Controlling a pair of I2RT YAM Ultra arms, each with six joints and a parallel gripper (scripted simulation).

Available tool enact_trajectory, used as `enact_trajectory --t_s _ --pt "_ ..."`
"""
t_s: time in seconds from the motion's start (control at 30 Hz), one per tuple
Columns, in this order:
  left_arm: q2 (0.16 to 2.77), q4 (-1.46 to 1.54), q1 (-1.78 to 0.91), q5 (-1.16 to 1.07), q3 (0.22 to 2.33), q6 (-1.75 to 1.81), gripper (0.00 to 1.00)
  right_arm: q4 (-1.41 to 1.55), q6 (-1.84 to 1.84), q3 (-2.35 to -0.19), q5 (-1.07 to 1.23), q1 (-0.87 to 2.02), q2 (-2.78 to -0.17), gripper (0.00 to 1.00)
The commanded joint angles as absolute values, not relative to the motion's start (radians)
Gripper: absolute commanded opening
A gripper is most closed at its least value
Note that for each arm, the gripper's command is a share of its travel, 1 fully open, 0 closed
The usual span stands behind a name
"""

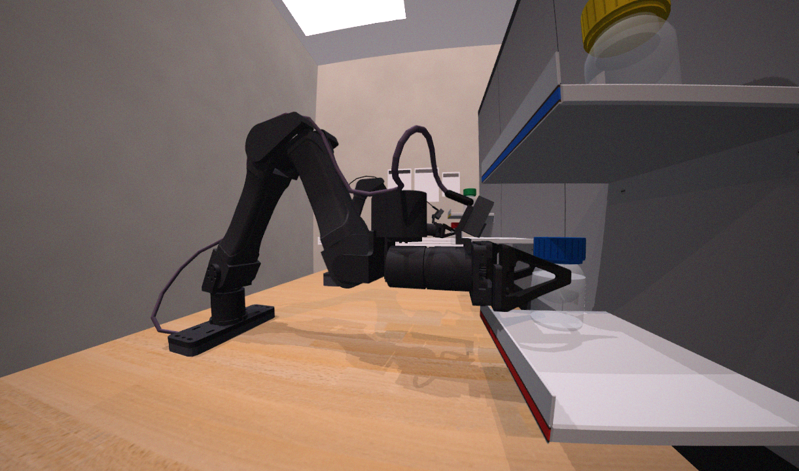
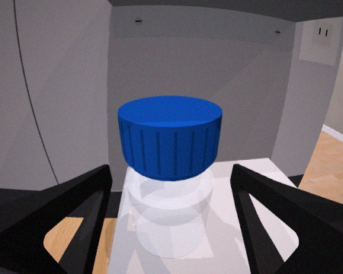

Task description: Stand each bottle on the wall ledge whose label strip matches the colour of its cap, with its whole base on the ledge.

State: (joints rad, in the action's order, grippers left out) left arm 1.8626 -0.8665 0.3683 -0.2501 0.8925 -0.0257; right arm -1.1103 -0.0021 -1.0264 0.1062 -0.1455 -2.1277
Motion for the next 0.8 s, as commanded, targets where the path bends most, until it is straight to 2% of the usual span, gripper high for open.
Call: enact_trajectory --t_s 0.0,0.1,0.13,0.2,0.23,0.4,0.43,0.77 --pt "1.841 -0.832 0.377 -0.261 0.920 -0.030 0.50 -1.090 0.005 -1.054 0.099 -0.135 -2.131 0.81" --pt "1.841 -0.832 0.377 -0.261 0.920 -0.030 0.50 -1.090 0.005 -1.054 0.099 -0.135 -2.131 0.81" --pt "1.840 -0.844 0.377 -0.261 0.919 -0.031 0.50 -1.102 0.000 -1.044 0.104 -0.142 -2.122 0.72" --pt "1.840 -0.844 0.377 -0.261 0.919 -0.031 0.50 -1.102 0.000 -1.044 0.104 -0.142 -2.122 0.72" --pt "1.837 -0.858 0.378 -0.262 0.904 -0.031 0.50 -1.102 0.000 -1.044 0.104 -0.142 -2.122 0.68" --pt "1.833 -0.840 0.382 -0.263 0.890 -0.031 0.50 -1.102 0.000 -1.044 0.104 -0.142 -2.122 0.64" --pt "1.832 -0.837 0.383 -0.261 0.881 -0.031 0.50 -1.103 0.000 -1.041 0.106 -0.143 -2.120 0.60" --pt "1.811 -0.847 0.392 -0.266 0.845 -0.033 0.50 -1.103 0.000 -1.041 0.106 -0.143 -2.120 0.51"
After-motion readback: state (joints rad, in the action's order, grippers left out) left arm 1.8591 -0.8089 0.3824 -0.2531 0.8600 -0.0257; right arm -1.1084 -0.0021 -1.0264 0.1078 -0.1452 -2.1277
